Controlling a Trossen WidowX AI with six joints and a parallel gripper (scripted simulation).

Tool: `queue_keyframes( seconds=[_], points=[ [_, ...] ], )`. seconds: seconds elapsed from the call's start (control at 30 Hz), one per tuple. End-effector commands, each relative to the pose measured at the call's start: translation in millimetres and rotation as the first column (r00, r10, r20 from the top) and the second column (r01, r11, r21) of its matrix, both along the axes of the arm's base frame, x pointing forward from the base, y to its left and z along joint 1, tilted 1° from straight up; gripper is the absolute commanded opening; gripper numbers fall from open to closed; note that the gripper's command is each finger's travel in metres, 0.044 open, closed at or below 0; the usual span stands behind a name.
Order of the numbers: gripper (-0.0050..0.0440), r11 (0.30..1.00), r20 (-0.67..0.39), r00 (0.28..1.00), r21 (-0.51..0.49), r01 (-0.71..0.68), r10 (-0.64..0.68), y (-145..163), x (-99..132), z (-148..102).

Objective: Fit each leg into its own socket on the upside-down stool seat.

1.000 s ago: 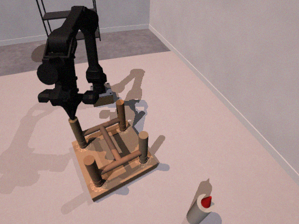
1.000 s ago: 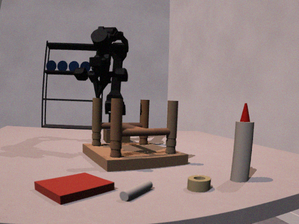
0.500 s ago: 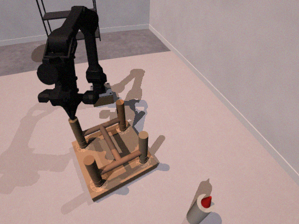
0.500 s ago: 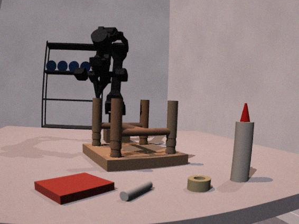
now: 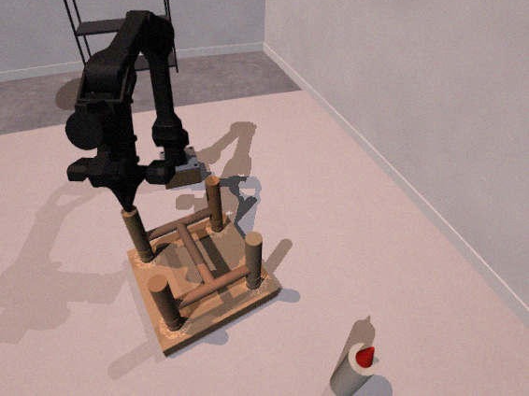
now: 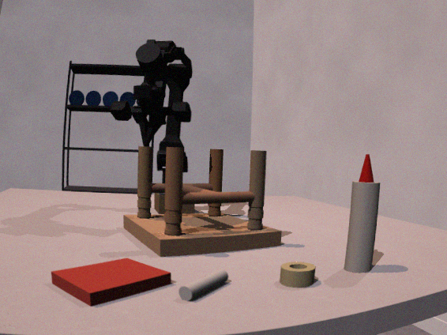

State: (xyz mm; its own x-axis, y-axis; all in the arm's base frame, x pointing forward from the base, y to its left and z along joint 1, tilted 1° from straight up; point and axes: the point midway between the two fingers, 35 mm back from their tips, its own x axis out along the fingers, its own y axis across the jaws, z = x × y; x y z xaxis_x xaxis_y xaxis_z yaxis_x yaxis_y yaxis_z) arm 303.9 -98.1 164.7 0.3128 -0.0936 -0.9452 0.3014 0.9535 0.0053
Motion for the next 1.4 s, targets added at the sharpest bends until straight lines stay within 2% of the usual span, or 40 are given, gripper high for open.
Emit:
queue_keyframes(
  seconds=[0.0, 1.37],
  points=[
    [0.0, 1.0, -0.059, 0.998, 0.025, -0.004, 0.005, 1, 2, -26],
    [0.0, 1.0, 0.0, 1.0, 0.0, 0.0, 0.0, 0, 0, 30]
  ],
)
